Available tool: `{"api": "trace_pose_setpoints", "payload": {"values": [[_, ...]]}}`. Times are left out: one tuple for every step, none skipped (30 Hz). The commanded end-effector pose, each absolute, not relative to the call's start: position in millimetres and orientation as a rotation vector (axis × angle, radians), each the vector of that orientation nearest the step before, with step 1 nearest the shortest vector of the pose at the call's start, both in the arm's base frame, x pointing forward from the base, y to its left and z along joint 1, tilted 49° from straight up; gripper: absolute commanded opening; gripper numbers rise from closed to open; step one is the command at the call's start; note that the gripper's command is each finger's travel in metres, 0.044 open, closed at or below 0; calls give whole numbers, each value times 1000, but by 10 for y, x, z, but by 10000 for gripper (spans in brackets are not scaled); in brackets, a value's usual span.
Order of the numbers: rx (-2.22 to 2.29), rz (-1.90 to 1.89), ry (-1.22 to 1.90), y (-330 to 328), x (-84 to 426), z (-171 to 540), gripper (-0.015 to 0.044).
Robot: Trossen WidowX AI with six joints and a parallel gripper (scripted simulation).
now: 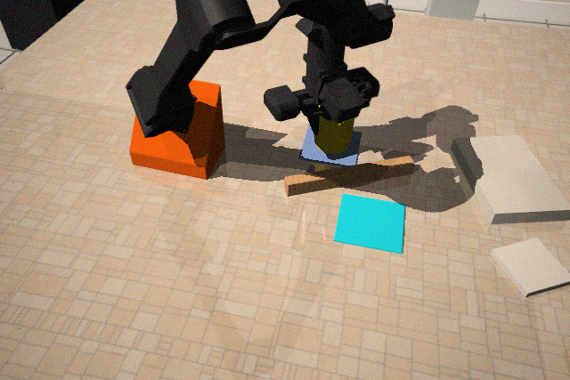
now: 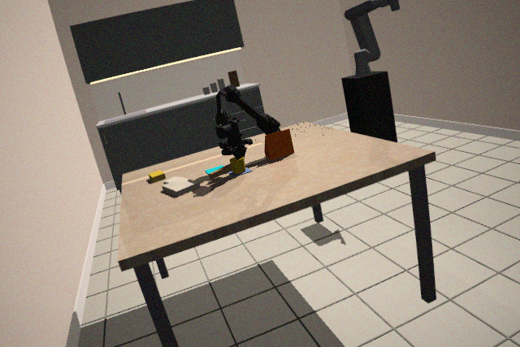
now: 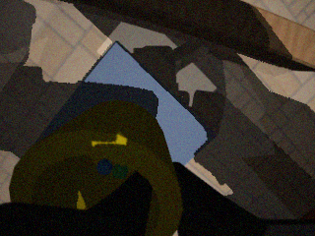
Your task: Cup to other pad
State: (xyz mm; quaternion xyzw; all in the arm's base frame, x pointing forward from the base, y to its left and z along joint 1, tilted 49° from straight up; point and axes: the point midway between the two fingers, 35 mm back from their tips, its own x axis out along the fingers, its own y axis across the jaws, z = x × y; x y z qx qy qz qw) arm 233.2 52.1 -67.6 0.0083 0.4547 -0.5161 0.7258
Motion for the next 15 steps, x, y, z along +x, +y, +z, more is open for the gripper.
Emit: {"api": "trace_pose_setpoints", "payload": {"values": [[19,-1138,1003,538,2335,-665,0],[18,-1137,1003,551,2335,-654,0],[18,-1137,1003,569,2335,-641,0],[18,-1137,1004,590,2335,-624,0],[17,-1137,1004,614,2334,-603,0],[17,-1136,1004,641,2332,-580,0],[16,-1136,1005,669,2328,-554,0],[16,-1136,1005,698,2323,-527,0],[15,-1135,1005,726,2318,-500,0],[14,-1135,1005,755,2311,-472,0],[13,-1135,1005,784,2303,-444,0],[13,-1135,1006,813,2295,-416,0],[12,-1135,1006,841,2286,-388,0],[11,-1135,1005,869,2275,-359,0],[10,-1135,1005,890,2265,-335,0]]}}
